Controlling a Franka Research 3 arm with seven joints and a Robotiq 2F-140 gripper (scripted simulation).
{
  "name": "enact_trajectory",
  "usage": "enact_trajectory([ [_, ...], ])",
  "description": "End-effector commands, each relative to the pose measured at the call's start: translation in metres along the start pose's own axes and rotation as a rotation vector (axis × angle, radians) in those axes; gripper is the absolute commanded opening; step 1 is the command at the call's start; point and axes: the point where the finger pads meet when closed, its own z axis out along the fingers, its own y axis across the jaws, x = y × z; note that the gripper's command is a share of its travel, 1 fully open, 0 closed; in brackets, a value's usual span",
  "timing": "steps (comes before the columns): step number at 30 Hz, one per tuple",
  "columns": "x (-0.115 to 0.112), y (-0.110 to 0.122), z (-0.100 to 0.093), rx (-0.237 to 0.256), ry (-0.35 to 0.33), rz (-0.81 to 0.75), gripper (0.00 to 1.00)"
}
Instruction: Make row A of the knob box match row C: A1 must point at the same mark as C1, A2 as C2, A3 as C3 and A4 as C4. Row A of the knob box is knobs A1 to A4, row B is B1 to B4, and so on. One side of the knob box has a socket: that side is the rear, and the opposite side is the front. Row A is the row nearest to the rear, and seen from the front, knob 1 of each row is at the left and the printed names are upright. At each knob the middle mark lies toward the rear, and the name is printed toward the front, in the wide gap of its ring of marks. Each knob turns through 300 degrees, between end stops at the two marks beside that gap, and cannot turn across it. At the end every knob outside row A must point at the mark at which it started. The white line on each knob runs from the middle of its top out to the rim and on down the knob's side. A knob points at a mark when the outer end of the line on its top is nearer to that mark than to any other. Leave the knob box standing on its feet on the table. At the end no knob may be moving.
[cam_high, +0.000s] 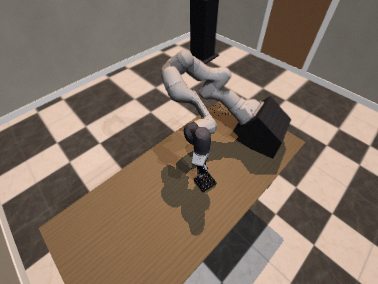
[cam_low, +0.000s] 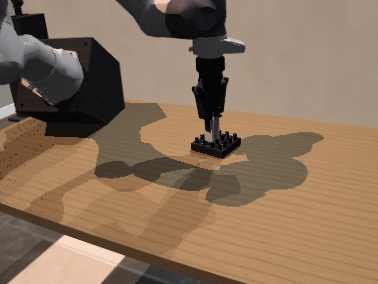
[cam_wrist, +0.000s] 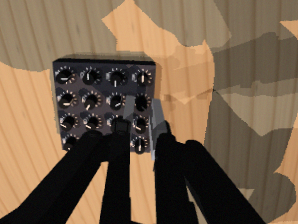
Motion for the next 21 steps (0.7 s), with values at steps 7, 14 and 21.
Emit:
enact_trajectory([
  [7, 0.0009, 0.0004, 0.0015, 0.0, 0.002, 0.002, 0.12],
  [14, 0.0009, 0.0004, 0.0049, 0.0, 0.002, 0.002, 0.12],
  [21, 0.0009, 0.0004, 0.0108, 0.0, 0.002, 0.002, 0.12],
])
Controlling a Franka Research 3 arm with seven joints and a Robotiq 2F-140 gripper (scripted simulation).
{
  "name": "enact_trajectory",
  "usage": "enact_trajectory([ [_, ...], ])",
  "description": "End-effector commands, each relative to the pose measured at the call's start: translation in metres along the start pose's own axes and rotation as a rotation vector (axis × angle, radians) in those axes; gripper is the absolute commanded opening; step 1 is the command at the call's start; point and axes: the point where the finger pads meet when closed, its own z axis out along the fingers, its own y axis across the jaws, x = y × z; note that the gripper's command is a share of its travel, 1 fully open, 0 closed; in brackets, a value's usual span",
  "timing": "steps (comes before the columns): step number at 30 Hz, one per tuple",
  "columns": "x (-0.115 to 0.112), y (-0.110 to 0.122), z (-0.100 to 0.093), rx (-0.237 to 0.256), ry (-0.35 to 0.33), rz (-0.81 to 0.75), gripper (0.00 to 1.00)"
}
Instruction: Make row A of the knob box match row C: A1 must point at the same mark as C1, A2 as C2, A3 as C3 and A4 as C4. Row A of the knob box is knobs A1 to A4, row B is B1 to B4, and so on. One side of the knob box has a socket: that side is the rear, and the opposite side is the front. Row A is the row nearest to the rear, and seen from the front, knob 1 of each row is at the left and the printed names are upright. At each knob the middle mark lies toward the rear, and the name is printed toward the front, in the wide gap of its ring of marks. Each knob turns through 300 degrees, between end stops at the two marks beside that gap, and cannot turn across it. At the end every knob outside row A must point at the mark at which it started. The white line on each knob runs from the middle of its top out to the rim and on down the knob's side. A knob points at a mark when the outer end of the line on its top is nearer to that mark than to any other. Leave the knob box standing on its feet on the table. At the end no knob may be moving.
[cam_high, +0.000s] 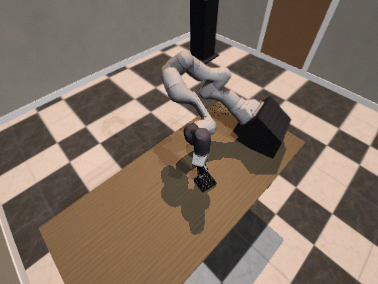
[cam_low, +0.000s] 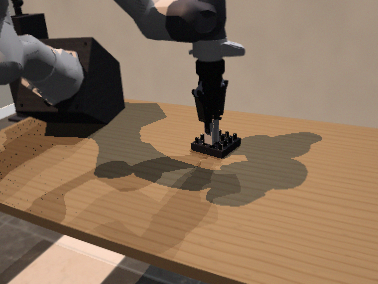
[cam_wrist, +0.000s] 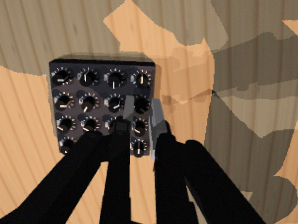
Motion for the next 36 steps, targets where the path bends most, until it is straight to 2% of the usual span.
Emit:
enact_trajectory([
  [1, 0.0014, -0.0006, 0.0041, 0.002, 0.003, 0.005, 0.12],
  [36, 0.0014, -0.0006, 0.0077, 0.002, 0.003, 0.005, 0.12],
])
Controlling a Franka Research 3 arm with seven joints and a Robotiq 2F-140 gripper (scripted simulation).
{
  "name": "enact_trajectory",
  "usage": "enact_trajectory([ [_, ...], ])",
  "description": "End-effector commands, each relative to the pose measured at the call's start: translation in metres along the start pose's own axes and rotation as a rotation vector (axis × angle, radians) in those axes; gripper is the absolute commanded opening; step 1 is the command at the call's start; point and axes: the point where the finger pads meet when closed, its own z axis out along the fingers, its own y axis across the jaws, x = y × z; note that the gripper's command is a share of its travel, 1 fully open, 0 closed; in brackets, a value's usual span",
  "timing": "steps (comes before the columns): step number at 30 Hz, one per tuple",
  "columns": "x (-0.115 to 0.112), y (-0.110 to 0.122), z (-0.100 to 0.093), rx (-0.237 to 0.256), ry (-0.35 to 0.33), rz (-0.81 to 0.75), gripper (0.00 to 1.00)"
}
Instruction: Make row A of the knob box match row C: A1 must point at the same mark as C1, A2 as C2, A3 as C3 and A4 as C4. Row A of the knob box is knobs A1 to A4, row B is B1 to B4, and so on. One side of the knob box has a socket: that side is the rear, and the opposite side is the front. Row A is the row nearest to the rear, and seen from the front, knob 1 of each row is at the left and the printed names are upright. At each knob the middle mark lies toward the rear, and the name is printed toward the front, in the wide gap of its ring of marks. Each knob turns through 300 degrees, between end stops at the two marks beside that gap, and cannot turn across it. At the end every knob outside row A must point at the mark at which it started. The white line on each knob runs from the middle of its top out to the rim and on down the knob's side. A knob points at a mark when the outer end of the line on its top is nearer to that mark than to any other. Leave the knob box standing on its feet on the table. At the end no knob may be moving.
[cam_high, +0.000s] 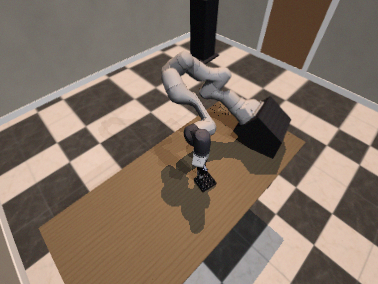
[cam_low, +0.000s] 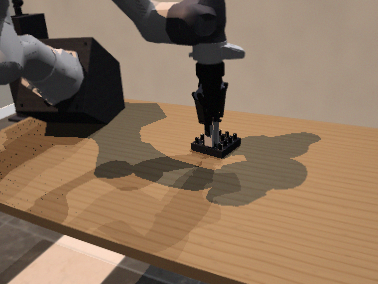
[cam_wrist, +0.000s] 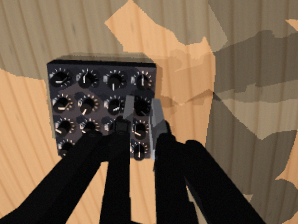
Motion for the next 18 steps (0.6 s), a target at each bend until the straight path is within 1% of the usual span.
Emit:
enact_trajectory([
  [1, 0.0019, -0.0002, 0.0009, 0.0, 0.003, 0.005, 0.12],
  [12, 0.0019, -0.0002, 0.0009, 0.0, 0.003, 0.005, 0.12],
  [13, 0.0019, -0.0002, 0.0009, 0.0, 0.003, 0.005, 0.05],
  [18, 0.0019, -0.0002, 0.0009, 0.0, 0.003, 0.005, 0.05],
])
